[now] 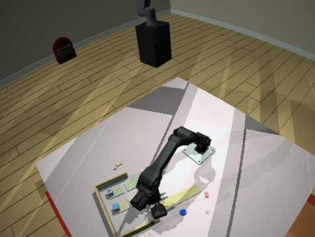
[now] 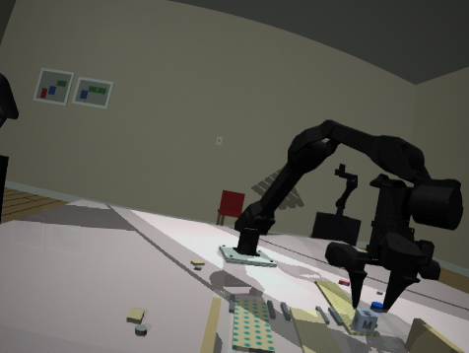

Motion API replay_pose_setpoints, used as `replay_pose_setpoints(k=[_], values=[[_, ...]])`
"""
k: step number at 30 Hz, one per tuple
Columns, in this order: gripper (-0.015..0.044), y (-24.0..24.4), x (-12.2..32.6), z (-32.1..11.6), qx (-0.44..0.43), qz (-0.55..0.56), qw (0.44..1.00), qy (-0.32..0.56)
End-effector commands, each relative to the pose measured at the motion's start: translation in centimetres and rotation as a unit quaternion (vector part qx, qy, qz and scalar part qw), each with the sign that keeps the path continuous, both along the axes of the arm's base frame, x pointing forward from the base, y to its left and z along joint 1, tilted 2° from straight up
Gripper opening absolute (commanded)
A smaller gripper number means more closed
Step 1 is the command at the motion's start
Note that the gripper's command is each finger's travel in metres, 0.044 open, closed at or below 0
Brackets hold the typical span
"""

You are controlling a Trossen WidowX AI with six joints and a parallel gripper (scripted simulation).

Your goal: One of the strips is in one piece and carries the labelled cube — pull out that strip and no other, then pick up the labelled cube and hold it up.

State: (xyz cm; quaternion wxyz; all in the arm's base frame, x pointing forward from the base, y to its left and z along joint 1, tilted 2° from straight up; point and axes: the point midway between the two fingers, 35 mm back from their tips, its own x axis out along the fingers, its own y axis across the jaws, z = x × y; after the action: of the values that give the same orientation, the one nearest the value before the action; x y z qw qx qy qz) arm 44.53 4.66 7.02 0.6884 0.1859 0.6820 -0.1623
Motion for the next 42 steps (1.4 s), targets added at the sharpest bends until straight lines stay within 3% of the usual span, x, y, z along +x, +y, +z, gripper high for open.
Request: replay_pose_setpoints(k=[1, 18, 22, 29, 33, 42], values=[[0.025, 0.0, -0.1, -0.7, -0.002, 0.003, 1.0, 0.001], [0.025, 0.0, -0.2, -3.1, -0.002, 0.003, 1.0, 0.002], [0.0145, 0.0, -0.1, -2.8, 0.0, 0.0, 1.0, 0.001], [0.0098, 0.0, -0.1, -2.8, 0.0, 0.0, 1.0, 0.001], [0.0, 0.0, -0.4, -2.6, 0.0, 0.0, 1.0, 0.001], [0.0, -0.4, -3.6, -0.3, -0.001, 0.002, 1.0, 0.003]])
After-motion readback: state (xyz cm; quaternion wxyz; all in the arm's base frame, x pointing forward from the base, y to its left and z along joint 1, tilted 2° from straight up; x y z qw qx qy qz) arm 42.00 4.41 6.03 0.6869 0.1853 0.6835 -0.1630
